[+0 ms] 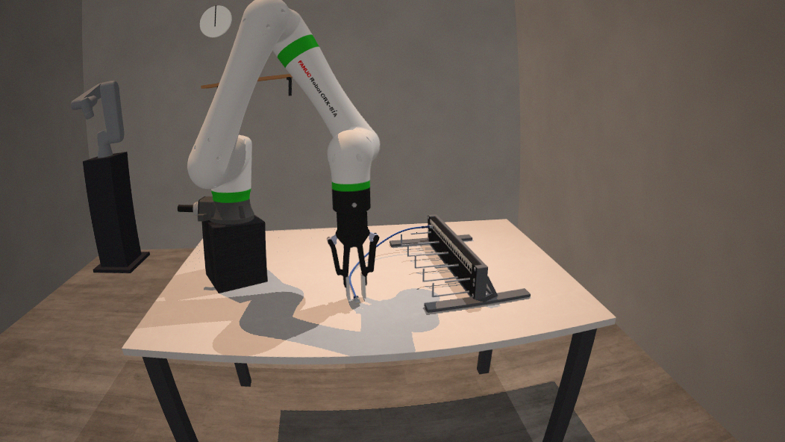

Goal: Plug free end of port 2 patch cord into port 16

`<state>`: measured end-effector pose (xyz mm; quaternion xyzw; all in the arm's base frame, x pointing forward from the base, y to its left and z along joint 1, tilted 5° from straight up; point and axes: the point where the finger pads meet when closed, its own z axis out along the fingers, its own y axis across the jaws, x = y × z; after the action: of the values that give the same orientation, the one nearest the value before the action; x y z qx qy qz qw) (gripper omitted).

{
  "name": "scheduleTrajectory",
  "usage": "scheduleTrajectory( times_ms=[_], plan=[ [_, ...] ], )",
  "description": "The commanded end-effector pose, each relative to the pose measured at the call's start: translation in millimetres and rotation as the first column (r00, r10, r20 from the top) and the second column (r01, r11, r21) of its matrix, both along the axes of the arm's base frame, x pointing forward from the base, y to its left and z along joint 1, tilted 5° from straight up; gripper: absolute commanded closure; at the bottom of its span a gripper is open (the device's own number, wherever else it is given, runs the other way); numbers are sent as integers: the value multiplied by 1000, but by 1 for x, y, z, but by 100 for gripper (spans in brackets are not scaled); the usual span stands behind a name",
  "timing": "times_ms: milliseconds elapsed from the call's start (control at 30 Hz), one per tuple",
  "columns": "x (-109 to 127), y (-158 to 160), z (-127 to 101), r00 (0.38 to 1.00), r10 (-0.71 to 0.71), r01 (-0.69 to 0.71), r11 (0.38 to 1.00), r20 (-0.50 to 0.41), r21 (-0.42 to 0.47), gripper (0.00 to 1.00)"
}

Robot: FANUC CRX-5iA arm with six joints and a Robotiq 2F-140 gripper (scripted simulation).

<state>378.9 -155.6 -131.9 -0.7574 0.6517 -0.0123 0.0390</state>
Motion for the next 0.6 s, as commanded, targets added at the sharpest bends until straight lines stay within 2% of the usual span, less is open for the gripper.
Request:
scheduleTrajectory(
  times_ms=[0,567],
  plan=[
    [0,0,-1,1000,0,0,1000,0,0,78],
    [0,0,-4,1000,0,0,1000,0,0,78]
  ],
)
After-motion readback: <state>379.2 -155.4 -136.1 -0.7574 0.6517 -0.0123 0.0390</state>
